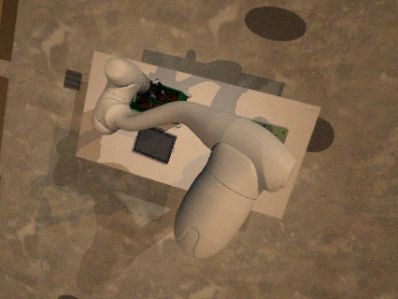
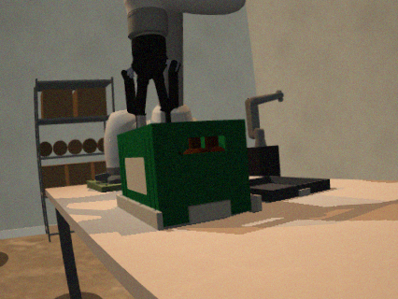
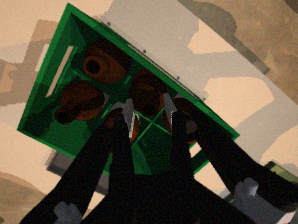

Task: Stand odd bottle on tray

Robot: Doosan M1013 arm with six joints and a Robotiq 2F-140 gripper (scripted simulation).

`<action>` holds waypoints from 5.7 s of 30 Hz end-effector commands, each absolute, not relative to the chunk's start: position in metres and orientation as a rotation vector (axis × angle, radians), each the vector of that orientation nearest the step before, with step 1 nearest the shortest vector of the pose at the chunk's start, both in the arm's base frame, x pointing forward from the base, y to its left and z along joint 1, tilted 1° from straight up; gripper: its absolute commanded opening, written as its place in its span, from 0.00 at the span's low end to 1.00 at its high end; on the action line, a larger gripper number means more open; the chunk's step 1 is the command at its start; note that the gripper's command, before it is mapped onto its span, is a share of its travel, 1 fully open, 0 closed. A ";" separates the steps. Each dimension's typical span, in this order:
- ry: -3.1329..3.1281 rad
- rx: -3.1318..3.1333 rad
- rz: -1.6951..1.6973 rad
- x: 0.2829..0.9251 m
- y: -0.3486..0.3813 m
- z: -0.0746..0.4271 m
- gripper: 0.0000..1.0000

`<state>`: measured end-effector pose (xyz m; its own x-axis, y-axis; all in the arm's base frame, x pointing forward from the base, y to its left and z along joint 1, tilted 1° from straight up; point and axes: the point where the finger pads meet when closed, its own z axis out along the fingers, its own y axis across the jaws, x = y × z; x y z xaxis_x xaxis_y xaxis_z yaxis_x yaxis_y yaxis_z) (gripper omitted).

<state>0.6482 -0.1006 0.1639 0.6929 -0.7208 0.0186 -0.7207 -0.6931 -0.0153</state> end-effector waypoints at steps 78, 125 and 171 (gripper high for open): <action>1.228 -2.884 -0.036 0.648 -0.101 0.166 0.00; 1.228 -2.884 -0.036 0.650 -0.103 0.203 0.00; 1.228 -2.884 -0.036 0.650 -0.103 0.204 0.00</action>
<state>0.6499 -0.1032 0.2040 0.6929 -0.7208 0.0186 -0.7207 -0.6931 -0.0153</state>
